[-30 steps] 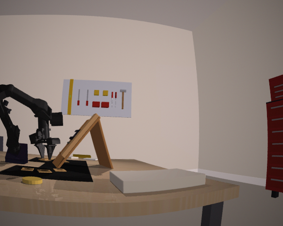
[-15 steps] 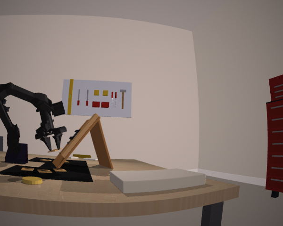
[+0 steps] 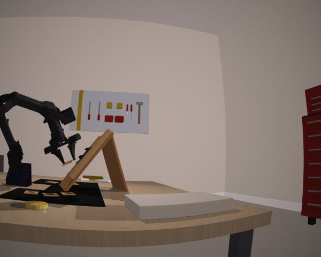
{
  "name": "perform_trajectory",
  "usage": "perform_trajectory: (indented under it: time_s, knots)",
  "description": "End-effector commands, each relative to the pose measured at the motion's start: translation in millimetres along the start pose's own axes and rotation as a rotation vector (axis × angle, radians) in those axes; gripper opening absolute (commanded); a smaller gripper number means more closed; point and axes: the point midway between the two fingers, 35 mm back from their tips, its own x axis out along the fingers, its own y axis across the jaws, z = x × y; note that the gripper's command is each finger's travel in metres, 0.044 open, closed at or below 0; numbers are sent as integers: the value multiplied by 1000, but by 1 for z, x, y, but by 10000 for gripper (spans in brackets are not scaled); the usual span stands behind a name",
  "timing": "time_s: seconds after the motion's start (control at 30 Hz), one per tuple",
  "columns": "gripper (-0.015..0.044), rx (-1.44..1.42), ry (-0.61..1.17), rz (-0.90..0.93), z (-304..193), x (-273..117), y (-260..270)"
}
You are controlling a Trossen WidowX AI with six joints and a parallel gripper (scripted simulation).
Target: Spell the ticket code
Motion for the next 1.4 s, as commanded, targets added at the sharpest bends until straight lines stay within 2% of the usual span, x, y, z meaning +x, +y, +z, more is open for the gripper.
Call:
perform_trajectory:
  time_s: [0.0,0.3,0.73,1.37]
  knots:
    - [0,-70,23,7,-14,-3,1]
    - [0,-270,59,22,-52,-10,1]
    - [0,-700,53,109,-113,-16,2]
    - [0,-1309,7,248,-204,-26,-23]
